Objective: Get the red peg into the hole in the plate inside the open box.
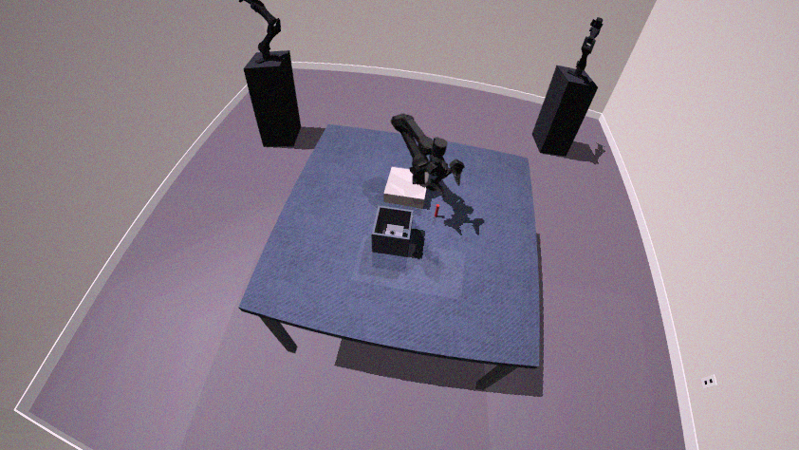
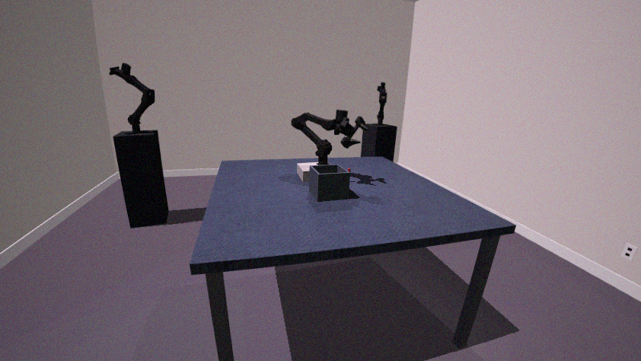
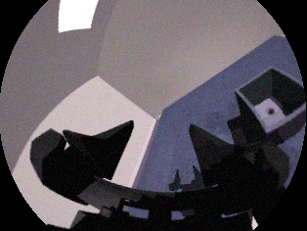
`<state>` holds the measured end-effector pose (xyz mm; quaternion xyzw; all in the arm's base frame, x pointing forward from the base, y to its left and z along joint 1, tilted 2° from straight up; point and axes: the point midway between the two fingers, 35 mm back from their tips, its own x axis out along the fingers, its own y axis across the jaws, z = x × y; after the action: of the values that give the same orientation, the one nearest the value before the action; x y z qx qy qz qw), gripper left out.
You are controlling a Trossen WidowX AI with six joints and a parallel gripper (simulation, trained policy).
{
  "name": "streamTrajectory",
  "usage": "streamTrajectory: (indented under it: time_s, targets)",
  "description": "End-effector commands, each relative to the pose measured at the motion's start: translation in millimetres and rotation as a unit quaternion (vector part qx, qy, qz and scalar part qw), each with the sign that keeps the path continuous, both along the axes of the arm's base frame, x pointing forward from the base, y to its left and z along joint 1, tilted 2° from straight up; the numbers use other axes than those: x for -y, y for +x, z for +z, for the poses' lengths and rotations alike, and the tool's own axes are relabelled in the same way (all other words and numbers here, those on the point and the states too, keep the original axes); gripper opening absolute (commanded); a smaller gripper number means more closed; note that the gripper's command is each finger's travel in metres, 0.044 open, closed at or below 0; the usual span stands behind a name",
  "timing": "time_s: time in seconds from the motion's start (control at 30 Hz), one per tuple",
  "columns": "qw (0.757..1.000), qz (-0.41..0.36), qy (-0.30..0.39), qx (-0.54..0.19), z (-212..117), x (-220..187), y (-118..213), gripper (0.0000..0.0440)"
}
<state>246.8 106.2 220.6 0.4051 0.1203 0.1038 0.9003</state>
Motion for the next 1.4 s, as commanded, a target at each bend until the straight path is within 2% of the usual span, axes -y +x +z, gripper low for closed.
streamTrajectory:
  time_s: [0.0,0.27,0.57,1.0,1.37]
  targets:
    - [1.0,0.001,-0.003,-0.013,-2,0,1,0.0413]
    - [0.988,-0.011,0.033,-0.149,-18,4,2,0.044]
    - [0.952,-0.046,0.094,-0.288,-16,11,-14,0.044]
    - [0.865,-0.124,0.155,-0.461,-21,19,-48,0.044]
    - [0.785,-0.19,0.164,-0.567,-50,14,-60,0.044]
